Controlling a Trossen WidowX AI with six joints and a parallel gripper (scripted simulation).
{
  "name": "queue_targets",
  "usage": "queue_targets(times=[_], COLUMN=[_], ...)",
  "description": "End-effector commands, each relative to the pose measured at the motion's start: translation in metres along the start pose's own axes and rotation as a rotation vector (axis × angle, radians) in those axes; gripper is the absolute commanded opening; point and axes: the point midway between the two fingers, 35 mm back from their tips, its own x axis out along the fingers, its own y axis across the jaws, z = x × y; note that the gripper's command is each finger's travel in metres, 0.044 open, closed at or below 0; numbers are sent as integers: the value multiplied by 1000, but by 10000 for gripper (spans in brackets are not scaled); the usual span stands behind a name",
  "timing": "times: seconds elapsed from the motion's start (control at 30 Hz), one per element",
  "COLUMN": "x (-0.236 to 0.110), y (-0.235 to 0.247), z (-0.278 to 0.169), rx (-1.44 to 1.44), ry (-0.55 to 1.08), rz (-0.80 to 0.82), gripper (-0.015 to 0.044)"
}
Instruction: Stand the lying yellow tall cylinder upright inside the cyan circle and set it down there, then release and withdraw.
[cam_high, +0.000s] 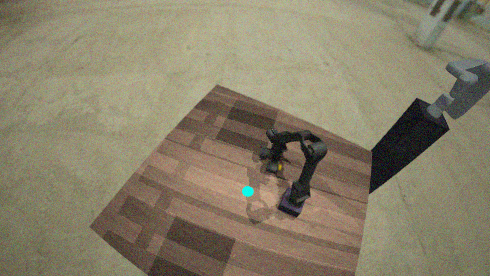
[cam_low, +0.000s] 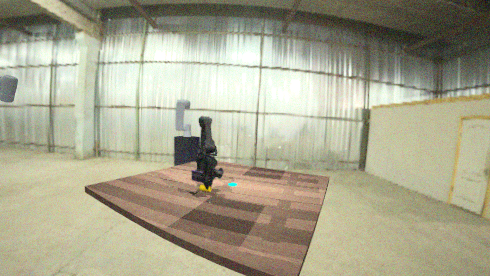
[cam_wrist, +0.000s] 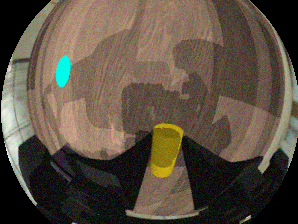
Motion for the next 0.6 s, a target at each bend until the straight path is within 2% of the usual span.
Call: queue_targets(times=[0.0, 0.57], x=[2, -24], y=[0, -8], z=[-1, -1], rx=[0, 36], ry=[6, -4], rz=[-3, -30], gripper=[105, 105])
